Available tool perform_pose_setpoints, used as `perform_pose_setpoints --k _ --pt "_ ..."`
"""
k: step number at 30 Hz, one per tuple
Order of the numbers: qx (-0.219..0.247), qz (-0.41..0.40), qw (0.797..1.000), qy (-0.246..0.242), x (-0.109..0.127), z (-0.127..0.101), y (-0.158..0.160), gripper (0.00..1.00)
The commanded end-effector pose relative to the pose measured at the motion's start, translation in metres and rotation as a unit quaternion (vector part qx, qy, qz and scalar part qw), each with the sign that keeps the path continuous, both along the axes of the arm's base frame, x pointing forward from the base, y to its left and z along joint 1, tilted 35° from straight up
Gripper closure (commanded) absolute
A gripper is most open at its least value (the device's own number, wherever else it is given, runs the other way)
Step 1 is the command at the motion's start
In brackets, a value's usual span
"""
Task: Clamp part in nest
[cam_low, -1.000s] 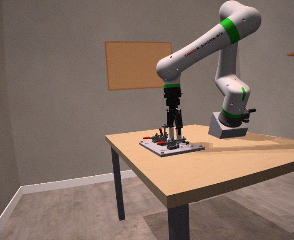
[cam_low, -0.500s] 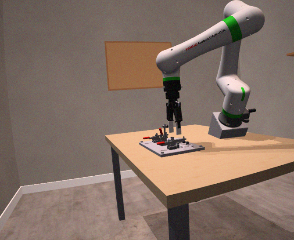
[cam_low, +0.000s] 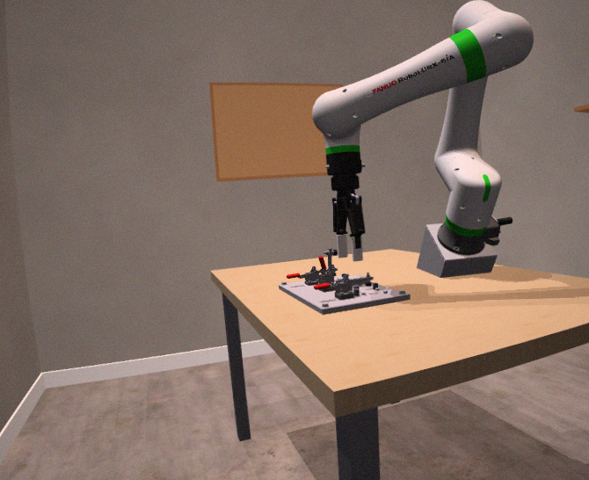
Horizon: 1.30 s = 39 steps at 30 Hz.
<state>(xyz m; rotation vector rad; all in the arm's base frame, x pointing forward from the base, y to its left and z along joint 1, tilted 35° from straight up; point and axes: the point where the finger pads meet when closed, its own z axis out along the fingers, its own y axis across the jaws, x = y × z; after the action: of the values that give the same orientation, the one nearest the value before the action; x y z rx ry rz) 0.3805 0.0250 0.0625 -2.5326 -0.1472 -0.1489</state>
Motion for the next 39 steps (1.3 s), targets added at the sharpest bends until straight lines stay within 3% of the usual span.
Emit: perform_pose_setpoints --k 1,10,11,39 --pt "0.0 0.0 1.0 0.0 0.0001 0.0001 -0.0002 0.42" --pt "0.0 0.0 1.0 0.0 0.0001 0.0001 -0.0002 0.42" --pt "0.0 0.0 1.0 0.0 0.0001 0.0001 -0.0002 1.0" --pt "0.0 0.0 1.0 0.0 0.0001 0.0001 -0.0002 1.0"
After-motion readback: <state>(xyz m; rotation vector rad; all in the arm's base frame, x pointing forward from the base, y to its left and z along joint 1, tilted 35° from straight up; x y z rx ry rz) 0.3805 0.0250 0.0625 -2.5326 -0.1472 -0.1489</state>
